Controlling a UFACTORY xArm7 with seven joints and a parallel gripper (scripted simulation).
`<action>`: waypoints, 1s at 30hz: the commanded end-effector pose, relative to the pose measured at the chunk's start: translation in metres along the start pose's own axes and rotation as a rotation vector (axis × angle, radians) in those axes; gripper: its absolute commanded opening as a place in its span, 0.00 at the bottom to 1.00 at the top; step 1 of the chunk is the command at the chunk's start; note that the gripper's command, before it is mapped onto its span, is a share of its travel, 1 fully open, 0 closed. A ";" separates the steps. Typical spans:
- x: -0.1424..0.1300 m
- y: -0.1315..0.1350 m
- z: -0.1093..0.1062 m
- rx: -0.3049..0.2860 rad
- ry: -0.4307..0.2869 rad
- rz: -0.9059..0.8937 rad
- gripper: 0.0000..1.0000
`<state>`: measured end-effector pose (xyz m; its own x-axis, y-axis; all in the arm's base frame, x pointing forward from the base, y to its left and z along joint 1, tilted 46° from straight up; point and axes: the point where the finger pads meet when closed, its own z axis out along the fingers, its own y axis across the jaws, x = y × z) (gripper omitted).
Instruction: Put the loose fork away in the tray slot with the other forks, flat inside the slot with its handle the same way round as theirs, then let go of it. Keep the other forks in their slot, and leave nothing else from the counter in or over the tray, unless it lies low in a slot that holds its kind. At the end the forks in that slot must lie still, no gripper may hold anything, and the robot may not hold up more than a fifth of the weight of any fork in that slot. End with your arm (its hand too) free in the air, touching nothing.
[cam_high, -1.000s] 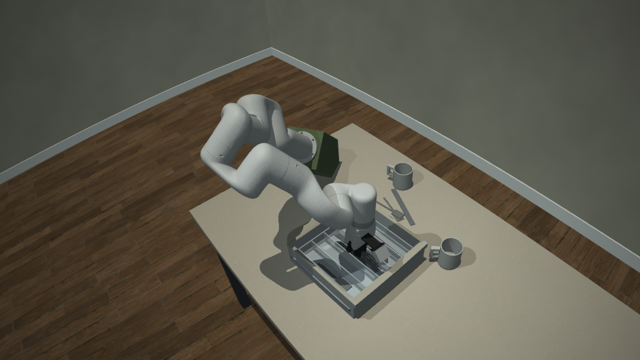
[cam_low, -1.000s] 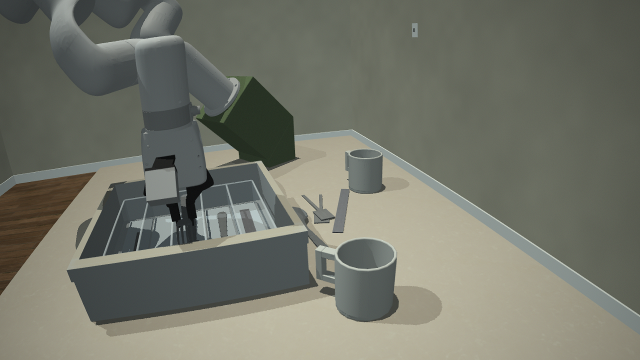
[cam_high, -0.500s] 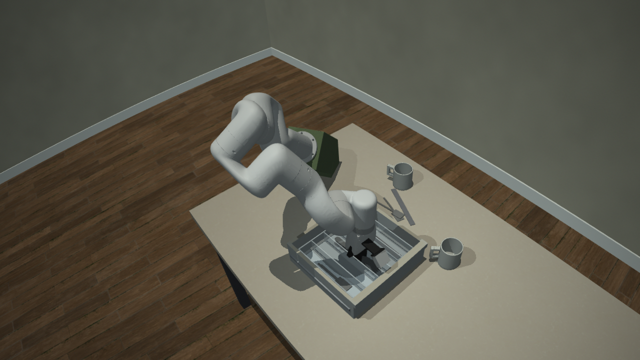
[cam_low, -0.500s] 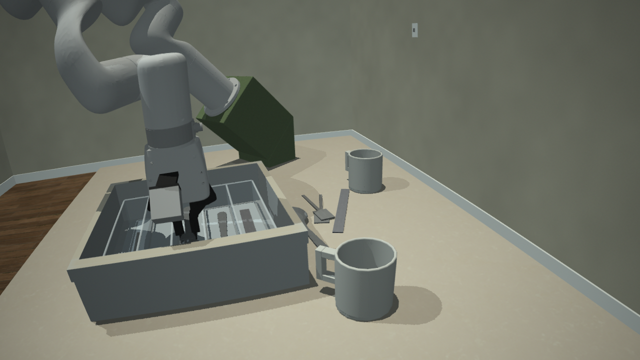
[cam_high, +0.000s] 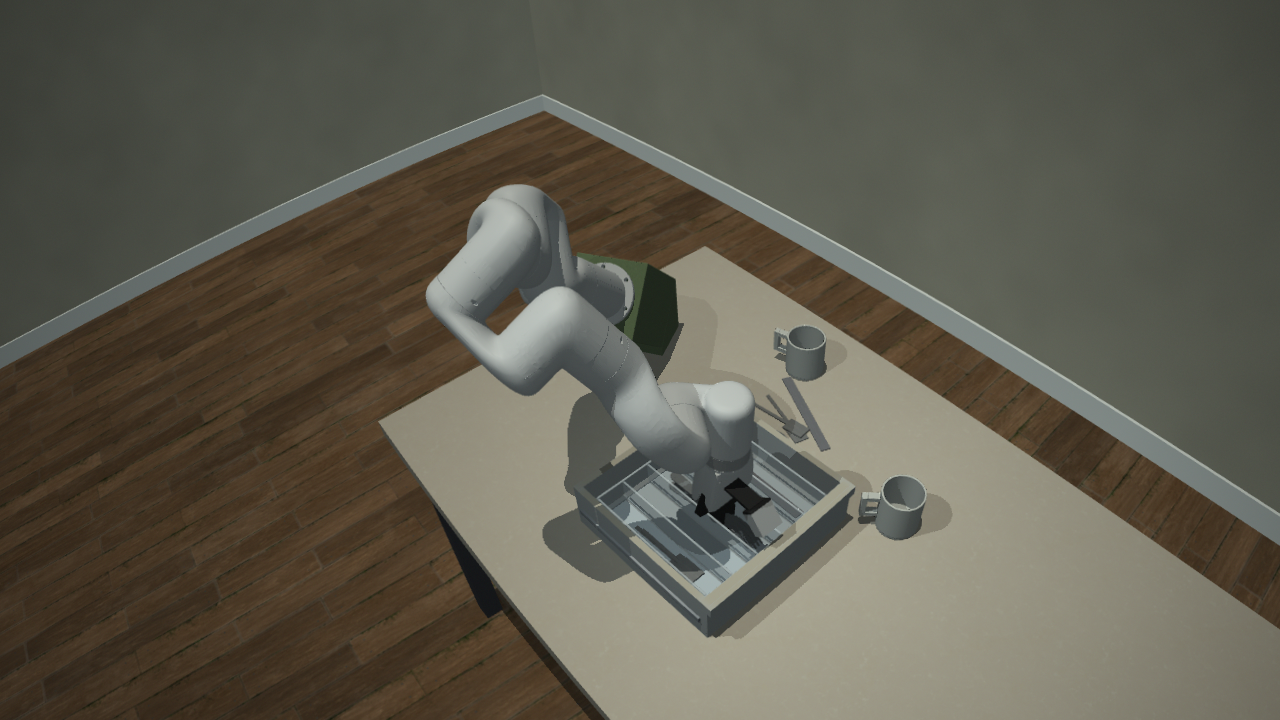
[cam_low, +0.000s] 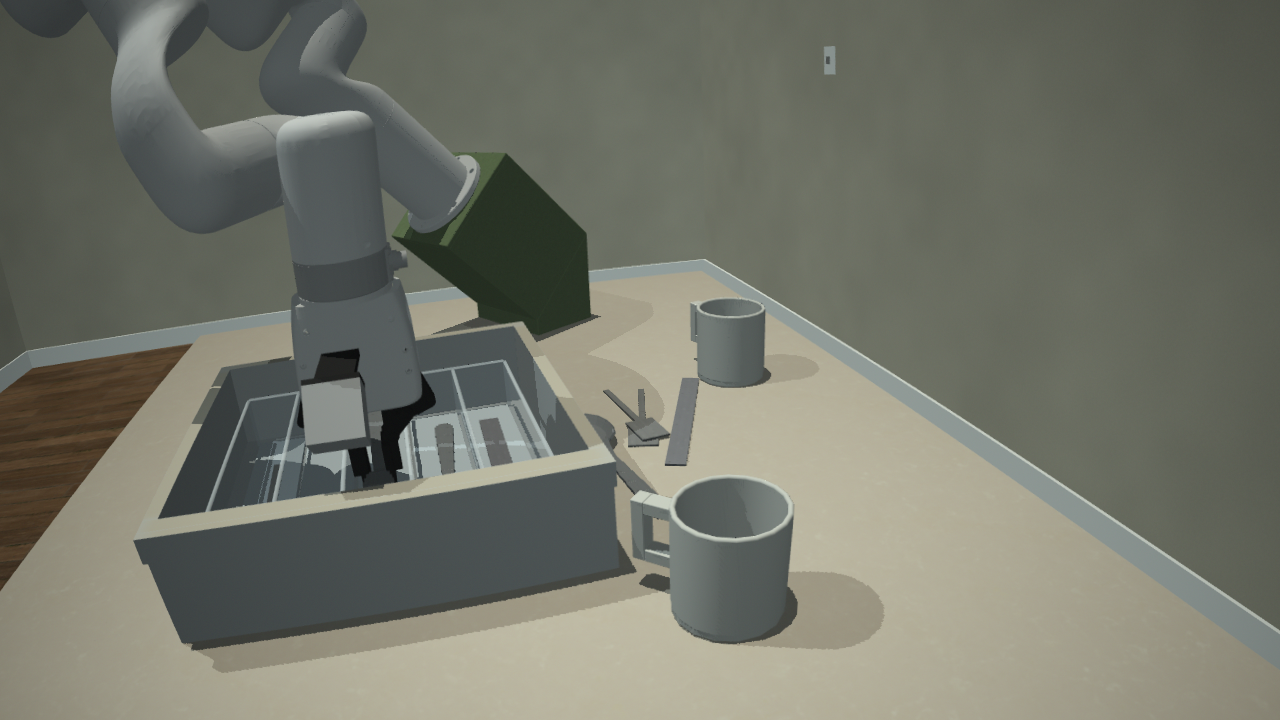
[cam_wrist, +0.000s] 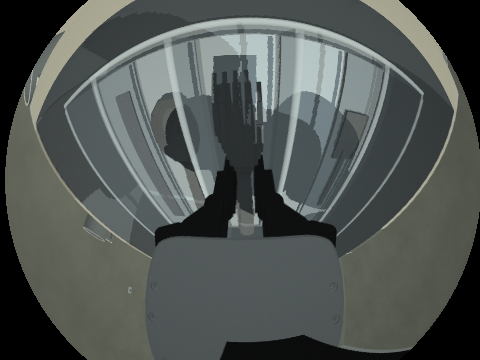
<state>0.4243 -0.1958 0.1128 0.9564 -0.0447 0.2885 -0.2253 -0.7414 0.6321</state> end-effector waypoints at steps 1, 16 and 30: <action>0.000 0.000 0.000 -0.001 0.000 0.000 0.03; 0.000 0.000 0.000 -0.001 0.000 0.000 0.24; 0.000 0.000 0.000 -0.001 0.000 0.000 0.24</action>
<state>0.4241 -0.1959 0.1123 0.9567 -0.0446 0.2876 -0.2246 -0.7415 0.6322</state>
